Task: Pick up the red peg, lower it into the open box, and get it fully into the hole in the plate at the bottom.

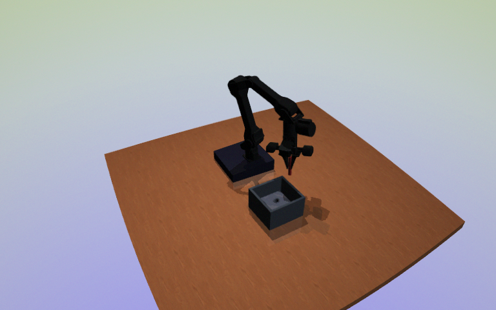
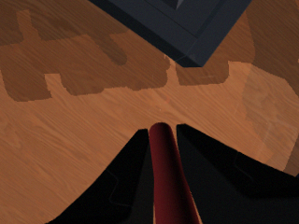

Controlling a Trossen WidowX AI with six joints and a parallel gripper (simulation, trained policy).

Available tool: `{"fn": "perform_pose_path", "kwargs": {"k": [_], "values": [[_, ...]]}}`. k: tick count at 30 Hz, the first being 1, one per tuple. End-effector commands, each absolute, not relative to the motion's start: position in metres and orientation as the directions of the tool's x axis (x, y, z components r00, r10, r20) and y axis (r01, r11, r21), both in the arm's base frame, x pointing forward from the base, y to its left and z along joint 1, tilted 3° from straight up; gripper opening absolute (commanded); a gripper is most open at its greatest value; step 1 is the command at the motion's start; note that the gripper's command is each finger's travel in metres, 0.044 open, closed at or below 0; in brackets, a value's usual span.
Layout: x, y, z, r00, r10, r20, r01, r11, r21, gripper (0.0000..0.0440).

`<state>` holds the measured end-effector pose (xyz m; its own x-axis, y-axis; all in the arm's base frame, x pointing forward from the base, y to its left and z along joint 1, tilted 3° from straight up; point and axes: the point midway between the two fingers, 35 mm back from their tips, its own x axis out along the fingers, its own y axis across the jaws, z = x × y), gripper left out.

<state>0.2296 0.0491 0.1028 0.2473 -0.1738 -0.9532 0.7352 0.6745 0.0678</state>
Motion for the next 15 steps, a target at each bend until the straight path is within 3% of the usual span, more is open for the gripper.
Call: {"fn": "perform_pose_path", "kwargs": {"k": [1,15], "values": [[0.24,0.042,0.114,0.266,-0.184,-0.946,0.738,0.67,0.077,0.0],[0.272,-0.003,0.136,0.268,-0.212,-0.94,0.797,0.596,0.093,0.0]]}}
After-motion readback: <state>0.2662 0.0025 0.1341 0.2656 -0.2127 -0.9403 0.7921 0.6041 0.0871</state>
